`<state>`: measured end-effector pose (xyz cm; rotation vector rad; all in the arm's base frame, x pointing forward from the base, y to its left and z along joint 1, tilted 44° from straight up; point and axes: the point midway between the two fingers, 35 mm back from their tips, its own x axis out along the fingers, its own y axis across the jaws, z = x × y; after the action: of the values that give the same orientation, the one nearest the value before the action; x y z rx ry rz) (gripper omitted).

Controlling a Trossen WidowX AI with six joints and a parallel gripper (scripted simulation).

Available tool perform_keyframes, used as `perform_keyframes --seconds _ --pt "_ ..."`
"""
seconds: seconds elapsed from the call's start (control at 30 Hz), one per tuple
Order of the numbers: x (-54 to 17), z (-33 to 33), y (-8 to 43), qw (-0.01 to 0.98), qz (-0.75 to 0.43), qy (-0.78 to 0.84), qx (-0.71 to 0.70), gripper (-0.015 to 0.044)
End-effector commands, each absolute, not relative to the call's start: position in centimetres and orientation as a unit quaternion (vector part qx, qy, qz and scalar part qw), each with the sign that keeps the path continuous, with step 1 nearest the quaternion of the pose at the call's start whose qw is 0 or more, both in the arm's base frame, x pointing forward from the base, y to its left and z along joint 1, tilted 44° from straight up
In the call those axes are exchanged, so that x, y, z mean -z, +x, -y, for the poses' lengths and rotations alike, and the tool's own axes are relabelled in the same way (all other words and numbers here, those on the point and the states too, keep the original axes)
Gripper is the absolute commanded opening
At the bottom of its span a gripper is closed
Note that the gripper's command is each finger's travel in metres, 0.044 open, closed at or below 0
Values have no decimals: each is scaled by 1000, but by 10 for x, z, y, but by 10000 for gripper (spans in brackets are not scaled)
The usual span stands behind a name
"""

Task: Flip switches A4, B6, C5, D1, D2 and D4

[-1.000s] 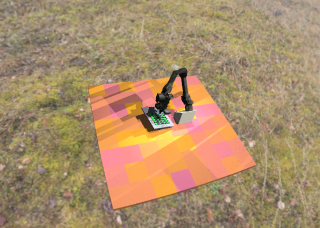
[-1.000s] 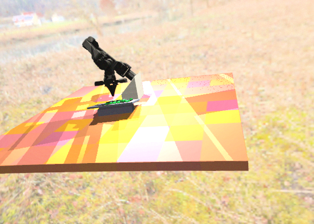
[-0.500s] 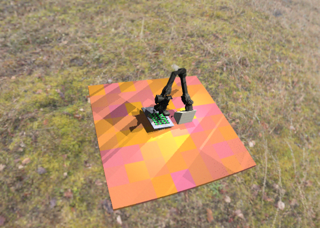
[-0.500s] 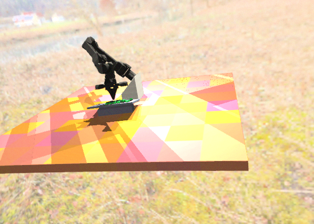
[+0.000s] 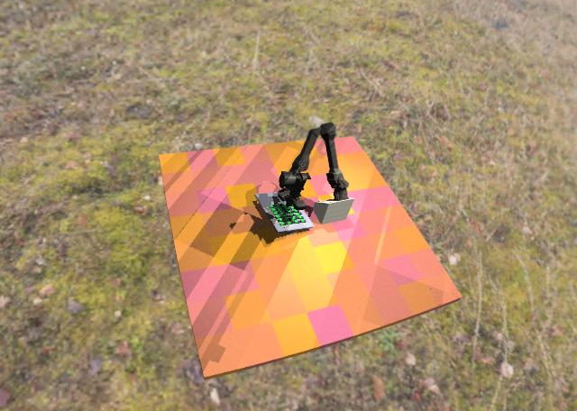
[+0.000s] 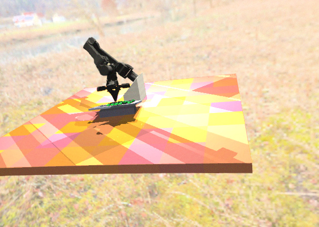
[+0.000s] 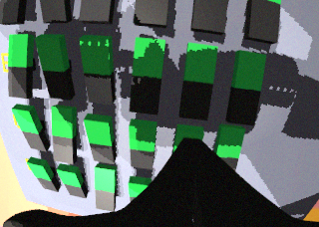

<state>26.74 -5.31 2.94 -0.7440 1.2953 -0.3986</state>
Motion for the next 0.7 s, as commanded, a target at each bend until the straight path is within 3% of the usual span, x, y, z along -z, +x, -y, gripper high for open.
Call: perform_keyframes --seconds 0.0,0.67 --pt "-29 53 267 716 -586 -336 178 0" --pt "-27 54 268 716 -585 -336 178 0"
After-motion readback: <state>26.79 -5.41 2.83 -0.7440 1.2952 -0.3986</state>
